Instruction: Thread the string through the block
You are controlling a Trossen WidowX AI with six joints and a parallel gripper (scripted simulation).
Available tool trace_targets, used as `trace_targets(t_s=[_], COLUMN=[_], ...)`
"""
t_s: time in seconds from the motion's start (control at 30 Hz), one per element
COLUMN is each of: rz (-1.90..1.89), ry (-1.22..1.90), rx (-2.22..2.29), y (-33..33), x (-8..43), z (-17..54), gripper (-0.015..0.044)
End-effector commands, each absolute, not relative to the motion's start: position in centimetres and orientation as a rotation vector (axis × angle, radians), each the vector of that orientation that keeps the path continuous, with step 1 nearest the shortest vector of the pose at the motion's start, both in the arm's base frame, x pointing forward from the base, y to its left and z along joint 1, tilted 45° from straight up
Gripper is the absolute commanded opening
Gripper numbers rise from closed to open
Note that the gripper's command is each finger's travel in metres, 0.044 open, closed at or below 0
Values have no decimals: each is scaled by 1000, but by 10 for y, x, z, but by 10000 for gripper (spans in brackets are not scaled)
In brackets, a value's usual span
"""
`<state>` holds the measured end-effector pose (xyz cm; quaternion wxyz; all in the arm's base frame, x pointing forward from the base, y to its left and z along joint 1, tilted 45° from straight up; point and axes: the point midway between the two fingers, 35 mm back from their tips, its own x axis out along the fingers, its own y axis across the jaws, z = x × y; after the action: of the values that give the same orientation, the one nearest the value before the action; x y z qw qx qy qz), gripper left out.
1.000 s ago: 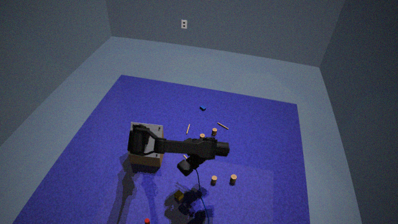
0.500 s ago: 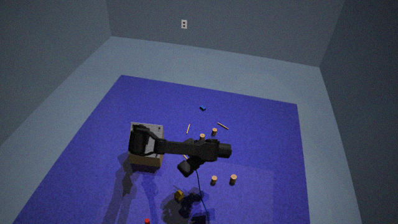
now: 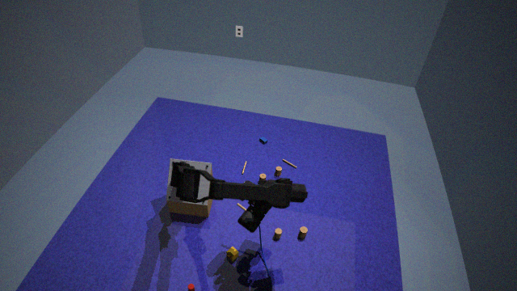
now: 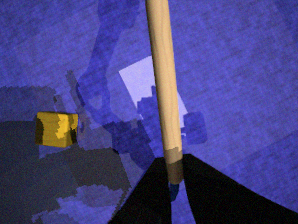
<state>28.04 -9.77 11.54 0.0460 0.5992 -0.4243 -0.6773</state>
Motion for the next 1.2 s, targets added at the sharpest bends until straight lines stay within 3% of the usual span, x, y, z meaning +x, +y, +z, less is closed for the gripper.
trace_targets(t_s=[0.0,0.2,0.47,0.7,0.97,1.17], rz=[-2075,-2075,-2058,-2050,-1982,-1976], ry=[-1159,-1123,-800,-752,-489,-475], rx=[1737,1712,1467,1428,1201,1185], y=[-95,-94,-90,-90,-86,-86], x=[288,289,302,304,316,318], z=[114,114,109,109,105,105], gripper=[0,0,0,0,0,0])
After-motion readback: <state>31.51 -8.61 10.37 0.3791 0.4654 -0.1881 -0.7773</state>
